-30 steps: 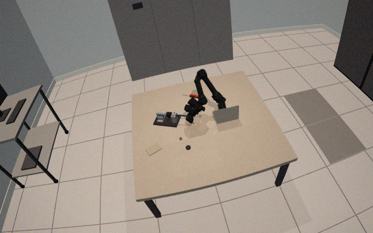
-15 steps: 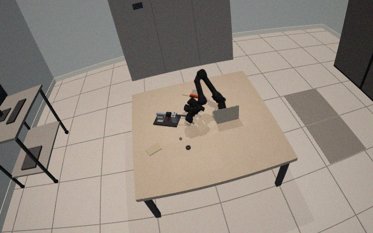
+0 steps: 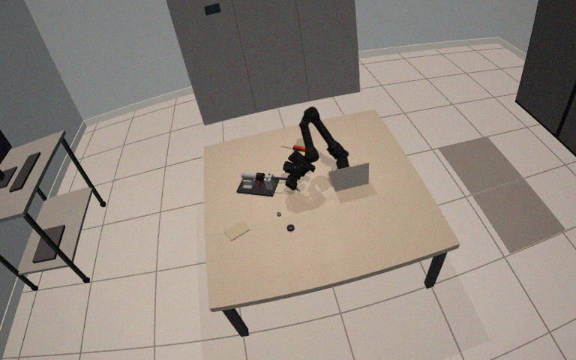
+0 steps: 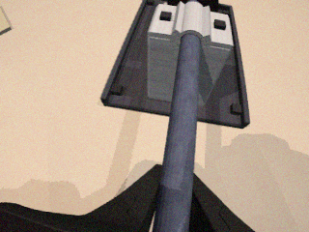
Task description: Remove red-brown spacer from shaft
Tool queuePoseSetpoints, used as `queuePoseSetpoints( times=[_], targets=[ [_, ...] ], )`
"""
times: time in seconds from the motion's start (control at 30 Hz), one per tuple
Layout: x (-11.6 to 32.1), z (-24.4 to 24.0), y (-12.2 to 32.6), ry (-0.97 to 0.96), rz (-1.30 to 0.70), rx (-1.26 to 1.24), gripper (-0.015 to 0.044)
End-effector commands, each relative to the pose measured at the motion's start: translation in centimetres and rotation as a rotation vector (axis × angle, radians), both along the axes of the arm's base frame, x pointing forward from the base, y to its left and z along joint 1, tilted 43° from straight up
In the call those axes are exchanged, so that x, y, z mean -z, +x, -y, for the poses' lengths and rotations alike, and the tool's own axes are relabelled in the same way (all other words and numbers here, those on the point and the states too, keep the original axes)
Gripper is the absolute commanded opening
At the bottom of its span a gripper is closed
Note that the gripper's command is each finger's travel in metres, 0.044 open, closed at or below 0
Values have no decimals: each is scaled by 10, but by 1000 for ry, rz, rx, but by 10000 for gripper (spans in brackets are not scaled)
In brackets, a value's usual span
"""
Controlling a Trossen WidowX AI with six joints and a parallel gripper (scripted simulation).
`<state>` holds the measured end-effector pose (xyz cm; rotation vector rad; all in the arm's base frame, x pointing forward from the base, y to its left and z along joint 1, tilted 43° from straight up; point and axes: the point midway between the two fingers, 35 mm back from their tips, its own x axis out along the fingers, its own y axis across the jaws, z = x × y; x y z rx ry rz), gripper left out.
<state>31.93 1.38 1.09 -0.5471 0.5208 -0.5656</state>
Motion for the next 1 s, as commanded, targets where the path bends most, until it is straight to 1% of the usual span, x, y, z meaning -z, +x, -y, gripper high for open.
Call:
queuePoseSetpoints(
  times=[0.0,0.97],
  targets=[
    [-1,-1,3,1,1,-5,0],
    [-4,1,11,1,1,-5,0]
  ],
)
